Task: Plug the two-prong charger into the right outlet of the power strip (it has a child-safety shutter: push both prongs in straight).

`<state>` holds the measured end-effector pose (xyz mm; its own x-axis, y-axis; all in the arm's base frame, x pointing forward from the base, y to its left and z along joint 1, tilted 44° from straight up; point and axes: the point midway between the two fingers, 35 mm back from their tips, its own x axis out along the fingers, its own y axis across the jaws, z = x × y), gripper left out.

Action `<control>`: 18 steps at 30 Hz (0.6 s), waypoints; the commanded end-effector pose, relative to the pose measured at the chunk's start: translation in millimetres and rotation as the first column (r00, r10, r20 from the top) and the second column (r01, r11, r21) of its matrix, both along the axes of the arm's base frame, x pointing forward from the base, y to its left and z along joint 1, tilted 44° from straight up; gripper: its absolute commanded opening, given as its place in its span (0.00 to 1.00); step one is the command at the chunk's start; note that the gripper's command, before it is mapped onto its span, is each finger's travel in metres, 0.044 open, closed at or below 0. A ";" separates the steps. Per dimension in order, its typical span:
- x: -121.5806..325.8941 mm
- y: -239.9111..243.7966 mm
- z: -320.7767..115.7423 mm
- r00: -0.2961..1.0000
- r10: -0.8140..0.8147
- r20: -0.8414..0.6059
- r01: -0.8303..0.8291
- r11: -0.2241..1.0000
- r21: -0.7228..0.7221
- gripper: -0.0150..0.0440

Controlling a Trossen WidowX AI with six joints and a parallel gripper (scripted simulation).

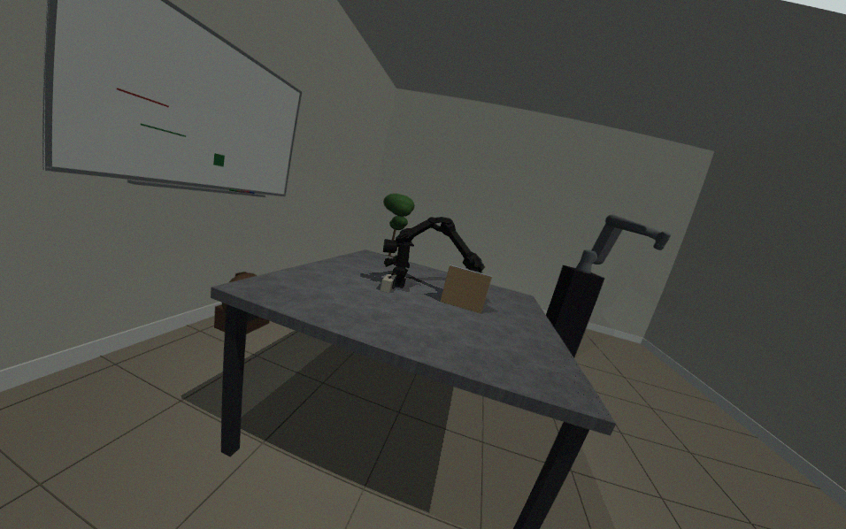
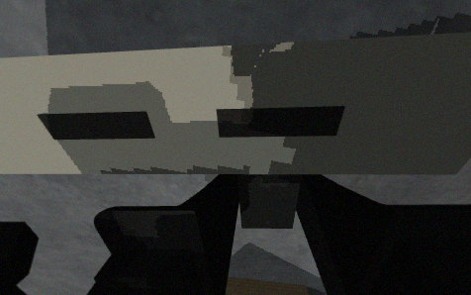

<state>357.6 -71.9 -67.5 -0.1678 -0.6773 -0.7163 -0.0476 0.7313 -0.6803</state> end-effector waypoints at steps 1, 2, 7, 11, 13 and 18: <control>9.1 -0.1 1.4 0.999 0.005 0.038 -0.005 1.000 0.000 0.25; 9.0 -0.2 1.4 0.999 0.005 0.038 -0.005 1.000 0.000 0.25; 8.5 -0.5 1.1 0.999 0.005 0.037 -0.005 1.000 0.000 0.25; 8.1 -0.8 0.8 0.999 0.005 0.037 -0.005 1.000 0.000 0.25; 7.9 -0.9 0.7 0.999 0.005 0.037 -0.005 1.000 0.000 0.25; 7.4 -1.2 0.4 0.999 0.005 0.037 -0.005 1.000 0.000 0.25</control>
<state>357.2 -72.0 -68.2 -0.1631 -0.6762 -0.7184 -0.0441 0.7325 -0.6794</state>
